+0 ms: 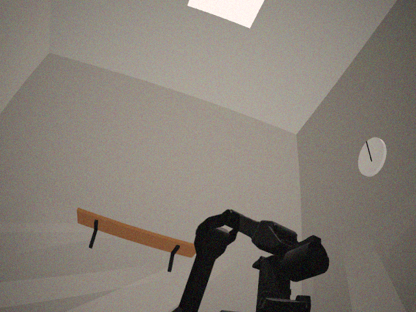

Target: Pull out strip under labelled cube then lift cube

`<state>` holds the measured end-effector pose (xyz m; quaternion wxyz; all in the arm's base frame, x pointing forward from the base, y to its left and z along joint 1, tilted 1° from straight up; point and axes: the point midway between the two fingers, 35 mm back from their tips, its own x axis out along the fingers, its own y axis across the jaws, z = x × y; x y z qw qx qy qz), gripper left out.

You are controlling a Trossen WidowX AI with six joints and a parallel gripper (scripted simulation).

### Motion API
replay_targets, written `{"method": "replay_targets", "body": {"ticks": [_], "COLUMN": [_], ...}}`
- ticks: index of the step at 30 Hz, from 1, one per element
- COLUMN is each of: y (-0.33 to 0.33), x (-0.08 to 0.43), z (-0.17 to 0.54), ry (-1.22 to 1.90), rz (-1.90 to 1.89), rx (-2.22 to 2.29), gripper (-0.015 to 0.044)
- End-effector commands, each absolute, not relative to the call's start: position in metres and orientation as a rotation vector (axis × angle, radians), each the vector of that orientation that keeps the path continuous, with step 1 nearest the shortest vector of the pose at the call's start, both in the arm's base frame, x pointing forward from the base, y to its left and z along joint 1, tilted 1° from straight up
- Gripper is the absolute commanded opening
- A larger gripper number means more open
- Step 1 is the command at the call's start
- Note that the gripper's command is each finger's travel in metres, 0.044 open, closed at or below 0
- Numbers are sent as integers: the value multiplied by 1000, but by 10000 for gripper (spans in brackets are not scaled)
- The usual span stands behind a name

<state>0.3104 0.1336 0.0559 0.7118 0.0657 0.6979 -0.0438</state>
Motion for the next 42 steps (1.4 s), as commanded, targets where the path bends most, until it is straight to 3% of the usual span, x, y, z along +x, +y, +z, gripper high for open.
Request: {"method": "replay_targets", "body": {"ticks": [1, 8, 16, 42], "y": [128, 120, 119, 119], "x": [297, 278, 277, 277], "z": [57, 54, 89, 90], "ry": [1540, 1541, 1541, 1541], "rz": [-89, -90, -90, -90], "rx": [148, 147, 147, 147], "gripper": [0, 0, 0, 0]}}
